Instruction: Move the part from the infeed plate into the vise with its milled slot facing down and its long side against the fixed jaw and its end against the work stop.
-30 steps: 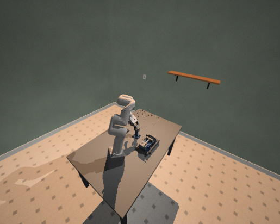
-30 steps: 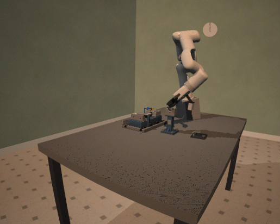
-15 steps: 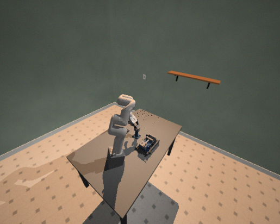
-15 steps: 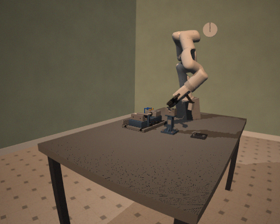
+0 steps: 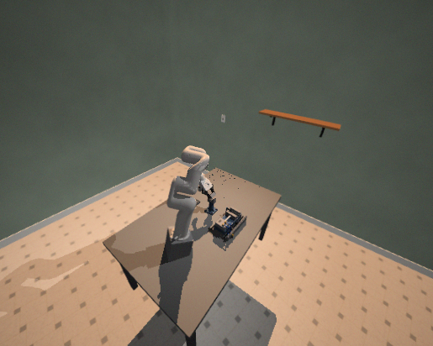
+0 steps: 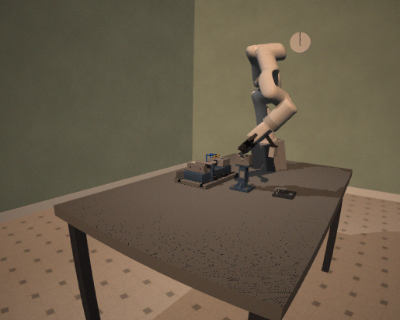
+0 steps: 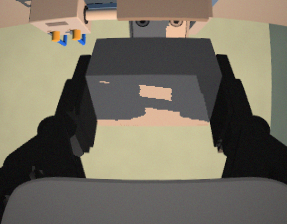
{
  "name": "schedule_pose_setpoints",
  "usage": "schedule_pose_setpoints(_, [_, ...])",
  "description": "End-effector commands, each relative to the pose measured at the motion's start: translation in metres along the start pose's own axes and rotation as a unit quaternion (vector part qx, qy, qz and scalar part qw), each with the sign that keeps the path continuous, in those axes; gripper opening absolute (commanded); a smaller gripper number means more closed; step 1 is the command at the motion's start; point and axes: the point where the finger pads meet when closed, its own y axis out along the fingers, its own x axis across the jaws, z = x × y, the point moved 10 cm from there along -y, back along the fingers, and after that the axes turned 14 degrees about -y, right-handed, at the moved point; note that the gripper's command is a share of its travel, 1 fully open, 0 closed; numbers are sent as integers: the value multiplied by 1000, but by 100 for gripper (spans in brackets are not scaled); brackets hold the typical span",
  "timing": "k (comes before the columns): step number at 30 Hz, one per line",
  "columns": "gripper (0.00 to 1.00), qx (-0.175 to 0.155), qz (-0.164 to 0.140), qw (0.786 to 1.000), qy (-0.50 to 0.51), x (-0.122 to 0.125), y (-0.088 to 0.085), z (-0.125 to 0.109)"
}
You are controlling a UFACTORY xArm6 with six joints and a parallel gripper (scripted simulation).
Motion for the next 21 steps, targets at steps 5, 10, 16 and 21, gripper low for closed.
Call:
schedule_pose_setpoints(5, [0,5,-2,1000,1,0,-1,-2])
schedule_pose_setpoints(10, [0,11,-4,1000,1,0,-1,-3])
schedule_pose_setpoints(16, [0,20,-6,1000,1,-1,-1,-5])
schedule_pose_setpoints(21, [0,34,-10,999,1,-2,-1,-8])
